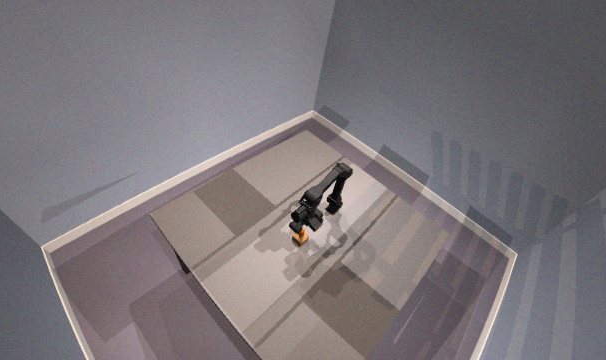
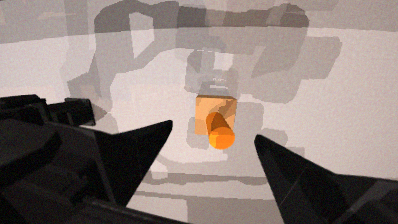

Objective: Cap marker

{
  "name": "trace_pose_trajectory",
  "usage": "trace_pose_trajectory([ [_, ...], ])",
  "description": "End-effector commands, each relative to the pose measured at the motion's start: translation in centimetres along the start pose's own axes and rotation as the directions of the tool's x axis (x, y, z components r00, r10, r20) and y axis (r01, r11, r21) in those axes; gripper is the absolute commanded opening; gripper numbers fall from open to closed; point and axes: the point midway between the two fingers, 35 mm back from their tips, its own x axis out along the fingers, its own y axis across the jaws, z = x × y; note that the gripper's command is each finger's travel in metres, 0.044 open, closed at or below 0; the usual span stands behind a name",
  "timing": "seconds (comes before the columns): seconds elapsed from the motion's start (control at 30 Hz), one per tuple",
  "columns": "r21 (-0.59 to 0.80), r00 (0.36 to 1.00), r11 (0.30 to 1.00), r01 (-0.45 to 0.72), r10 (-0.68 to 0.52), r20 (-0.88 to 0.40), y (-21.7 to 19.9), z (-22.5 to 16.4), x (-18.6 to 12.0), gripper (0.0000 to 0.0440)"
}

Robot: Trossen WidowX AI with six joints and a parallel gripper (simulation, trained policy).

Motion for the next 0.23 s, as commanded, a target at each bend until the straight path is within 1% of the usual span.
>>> trace_pose_trajectory([
  [0.0,-0.018,0.999,0.999,0.028,-0.028,0.015,0.0,0.2,-1.4,0.0440],
  [0.1,-0.020,0.999,0.999,0.040,-0.040,0.022,0.1,0.2,-2.0,0.0439],
  [0.2,-0.019,0.998,0.999,0.048,-0.048,0.027,0.3,0.2,-2.6,0.0425],
])
